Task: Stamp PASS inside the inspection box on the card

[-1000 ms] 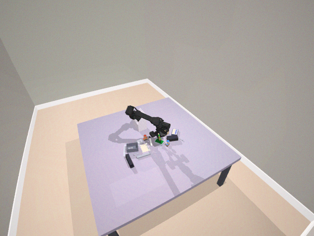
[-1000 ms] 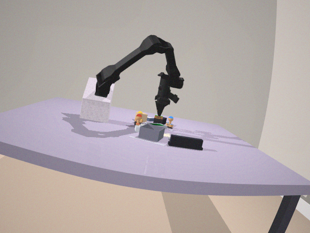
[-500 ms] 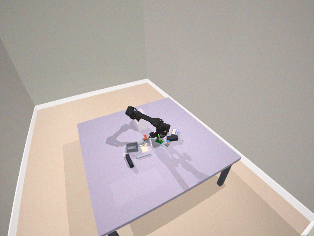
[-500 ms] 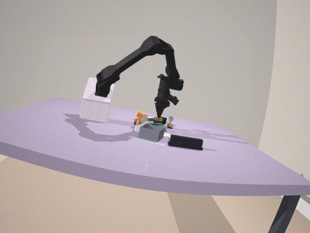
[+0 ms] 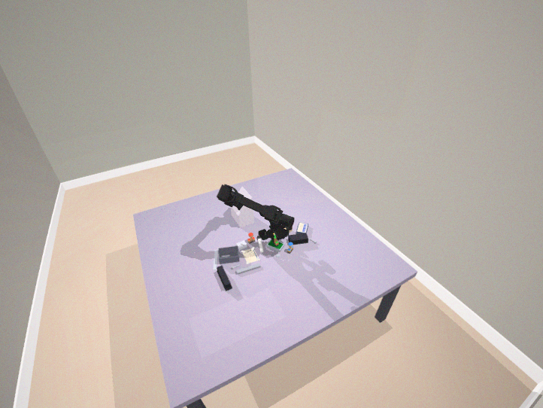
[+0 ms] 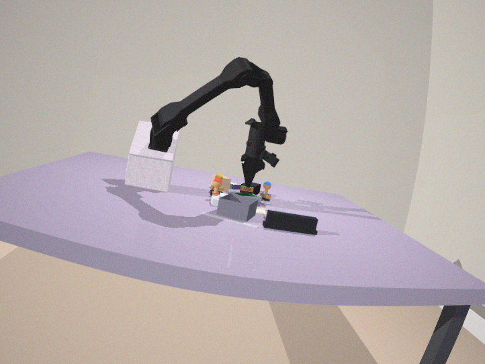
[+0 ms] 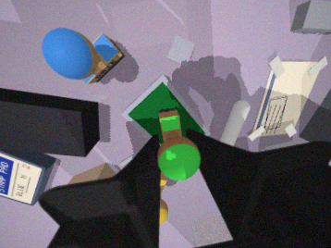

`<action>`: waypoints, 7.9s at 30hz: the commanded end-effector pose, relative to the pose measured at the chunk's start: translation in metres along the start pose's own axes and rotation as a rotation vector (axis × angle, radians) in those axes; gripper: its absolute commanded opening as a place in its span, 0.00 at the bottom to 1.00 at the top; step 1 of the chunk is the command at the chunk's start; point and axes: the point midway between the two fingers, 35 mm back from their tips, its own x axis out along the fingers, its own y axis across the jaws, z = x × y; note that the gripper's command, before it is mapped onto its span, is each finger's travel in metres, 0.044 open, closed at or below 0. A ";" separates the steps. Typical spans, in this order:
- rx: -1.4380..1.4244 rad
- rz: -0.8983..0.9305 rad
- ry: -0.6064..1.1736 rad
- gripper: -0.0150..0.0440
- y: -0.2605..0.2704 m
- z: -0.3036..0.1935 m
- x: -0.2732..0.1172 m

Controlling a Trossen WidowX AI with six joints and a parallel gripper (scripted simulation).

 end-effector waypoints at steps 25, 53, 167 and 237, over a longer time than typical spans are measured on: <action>0.000 -0.003 -0.003 0.25 0.000 0.000 0.007; 0.000 -0.003 -0.003 0.25 0.000 0.000 0.008; -0.017 0.007 -0.003 0.25 -0.072 0.002 -0.053; -0.029 -0.002 -0.006 0.25 -0.149 -0.015 -0.017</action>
